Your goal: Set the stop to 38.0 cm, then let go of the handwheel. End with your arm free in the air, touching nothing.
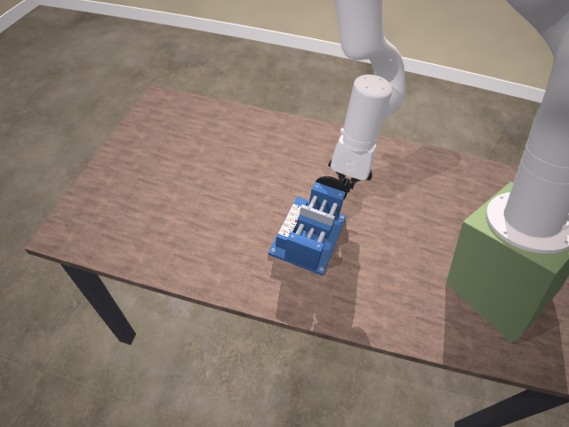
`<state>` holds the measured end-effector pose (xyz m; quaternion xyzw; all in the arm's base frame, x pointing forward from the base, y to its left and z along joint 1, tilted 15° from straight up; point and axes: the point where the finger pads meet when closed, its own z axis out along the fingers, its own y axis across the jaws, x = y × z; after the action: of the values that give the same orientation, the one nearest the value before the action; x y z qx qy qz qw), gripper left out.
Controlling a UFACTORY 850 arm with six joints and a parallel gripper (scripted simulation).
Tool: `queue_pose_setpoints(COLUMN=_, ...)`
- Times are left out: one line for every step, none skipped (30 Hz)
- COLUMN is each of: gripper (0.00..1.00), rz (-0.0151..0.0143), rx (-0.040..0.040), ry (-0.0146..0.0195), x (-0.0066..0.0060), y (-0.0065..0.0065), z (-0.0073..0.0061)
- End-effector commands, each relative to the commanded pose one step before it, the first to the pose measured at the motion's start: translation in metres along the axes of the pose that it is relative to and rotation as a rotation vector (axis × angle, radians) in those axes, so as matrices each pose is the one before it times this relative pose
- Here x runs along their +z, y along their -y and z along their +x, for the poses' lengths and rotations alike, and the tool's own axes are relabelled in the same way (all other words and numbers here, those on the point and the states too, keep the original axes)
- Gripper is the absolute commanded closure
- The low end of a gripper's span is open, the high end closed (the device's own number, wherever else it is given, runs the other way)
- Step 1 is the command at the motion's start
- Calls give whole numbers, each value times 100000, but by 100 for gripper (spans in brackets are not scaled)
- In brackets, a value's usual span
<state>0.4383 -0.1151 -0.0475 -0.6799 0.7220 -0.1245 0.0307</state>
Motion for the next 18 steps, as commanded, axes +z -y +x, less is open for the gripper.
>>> queue_pose_setpoints(gripper=94, rz=104, rx=1, ry=-30, x=-1027, y=223, z=10)
queue_pose_setpoints(gripper=94, rz=-1, rx=0, ry=-2, x=-214, y=100, z=1)
queue_pose_setpoints(gripper=94, rz=1, rx=0, ry=2, x=-215, y=99, z=-1)
queue_pose_setpoints(gripper=94, rz=-1, rx=-1, ry=-3, x=-214, y=139, z=1)
queue_pose_setpoints(gripper=94, rz=0, rx=0, ry=1, x=-216, y=150, z=0)
queue_pose_setpoints(gripper=94, rz=0, rx=0, ry=-1, x=-183, y=158, z=1)
queue_pose_setpoints(gripper=94, rz=0, rx=0, ry=-1, x=-163, y=163, z=0)
queue_pose_setpoints(gripper=94, rz=1, rx=1, ry=3, x=-159, y=165, z=-1)
queue_pose_setpoints(gripper=94, rz=-1, rx=-1, ry=-4, x=-120, y=171, z=1)
queue_pose_setpoints(gripper=94, rz=0, rx=0, ry=2, x=-121, y=172, z=0)
queue_pose_setpoints(gripper=94, rz=0, rx=0, ry=1, x=-105, y=175, z=0)
queue_pose_setpoints(gripper=94, rz=-1, rx=0, ry=-3, x=-83, y=178, z=1)
queue_pose_setpoints(gripper=94, rz=0, rx=0, ry=0, x=0, y=0, z=0)
queue_pose_setpoints(gripper=94, rz=0, rx=0, ry=0, x=0, y=0, z=0)
queue_pose_setpoints(gripper=94, rz=1, rx=0, ry=3, x=-84, y=179, z=-1)
queue_pose_setpoints(gripper=94, rz=0, rx=0, ry=0, x=-65, y=181, z=0)
queue_pose_setpoints(gripper=94, rz=-1, rx=0, ry=-2, x=-49, y=184, z=1)
queue_pose_setpoints(gripper=94, rz=1, rx=0, ry=3, x=-50, y=185, z=-1)
